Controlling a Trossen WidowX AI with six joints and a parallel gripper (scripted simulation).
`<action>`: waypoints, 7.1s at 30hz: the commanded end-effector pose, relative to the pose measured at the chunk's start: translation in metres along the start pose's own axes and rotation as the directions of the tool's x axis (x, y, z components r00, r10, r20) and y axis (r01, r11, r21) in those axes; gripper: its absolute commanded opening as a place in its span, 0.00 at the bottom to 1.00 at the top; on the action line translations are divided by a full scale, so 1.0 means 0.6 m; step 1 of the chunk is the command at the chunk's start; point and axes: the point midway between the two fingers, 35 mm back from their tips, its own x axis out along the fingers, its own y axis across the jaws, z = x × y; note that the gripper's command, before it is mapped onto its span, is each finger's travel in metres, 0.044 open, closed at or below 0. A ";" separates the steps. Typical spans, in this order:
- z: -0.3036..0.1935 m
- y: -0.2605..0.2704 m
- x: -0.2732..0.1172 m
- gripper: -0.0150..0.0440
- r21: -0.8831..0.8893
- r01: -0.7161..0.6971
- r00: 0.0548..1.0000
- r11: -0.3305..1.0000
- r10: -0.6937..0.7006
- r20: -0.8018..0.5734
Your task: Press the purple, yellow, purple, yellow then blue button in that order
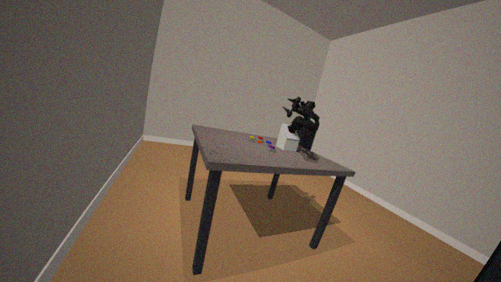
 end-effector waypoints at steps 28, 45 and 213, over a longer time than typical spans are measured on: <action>0.254 0.235 0.056 0.93 0.459 -0.842 0.390 0.283 0.908 0.155; 0.337 0.459 -0.102 0.93 0.674 -0.738 -0.200 0.037 0.941 -0.271; 0.079 0.636 0.186 0.29 0.679 -0.731 -0.227 0.059 0.919 -0.324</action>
